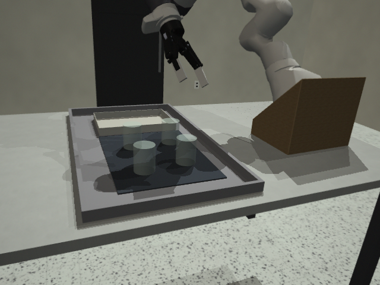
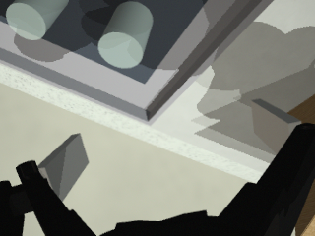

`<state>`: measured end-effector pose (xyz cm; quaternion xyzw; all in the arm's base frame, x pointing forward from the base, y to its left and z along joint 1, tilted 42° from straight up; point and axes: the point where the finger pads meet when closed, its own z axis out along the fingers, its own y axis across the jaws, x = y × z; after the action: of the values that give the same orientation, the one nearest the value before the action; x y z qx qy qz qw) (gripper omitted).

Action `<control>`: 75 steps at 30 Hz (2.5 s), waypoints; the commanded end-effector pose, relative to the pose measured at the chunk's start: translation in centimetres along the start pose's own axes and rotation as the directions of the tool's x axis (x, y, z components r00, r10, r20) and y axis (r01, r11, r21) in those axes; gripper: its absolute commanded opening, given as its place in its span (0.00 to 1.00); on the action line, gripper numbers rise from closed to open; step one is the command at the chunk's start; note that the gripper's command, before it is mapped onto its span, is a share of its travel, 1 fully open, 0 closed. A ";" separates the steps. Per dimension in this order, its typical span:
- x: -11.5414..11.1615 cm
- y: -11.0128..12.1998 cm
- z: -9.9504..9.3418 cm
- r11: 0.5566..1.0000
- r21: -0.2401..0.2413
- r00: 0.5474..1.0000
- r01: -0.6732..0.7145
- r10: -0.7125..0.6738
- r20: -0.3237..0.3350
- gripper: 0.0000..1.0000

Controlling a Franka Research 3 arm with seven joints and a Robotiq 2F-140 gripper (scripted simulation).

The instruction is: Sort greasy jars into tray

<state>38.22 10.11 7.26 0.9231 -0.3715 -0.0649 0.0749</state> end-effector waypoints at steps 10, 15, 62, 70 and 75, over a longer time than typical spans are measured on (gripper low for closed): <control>0.6 -0.8 -0.2 0.985 0.052 0.985 -0.166 0.169 -0.047 1.00; 0.9 -1.3 -0.3 0.966 0.086 0.966 -0.243 0.249 -0.070 1.00; 2.3 -3.5 -0.6 0.821 0.247 0.816 -0.516 0.558 -0.149 1.00; 2.6 -4.0 -0.8 0.779 0.280 0.773 -0.561 0.614 -0.159 1.00; 2.6 -4.0 -0.8 0.779 0.280 0.773 -0.561 0.614 -0.159 1.00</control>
<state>42.55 11.16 7.02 0.7924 -0.5999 0.1024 0.0405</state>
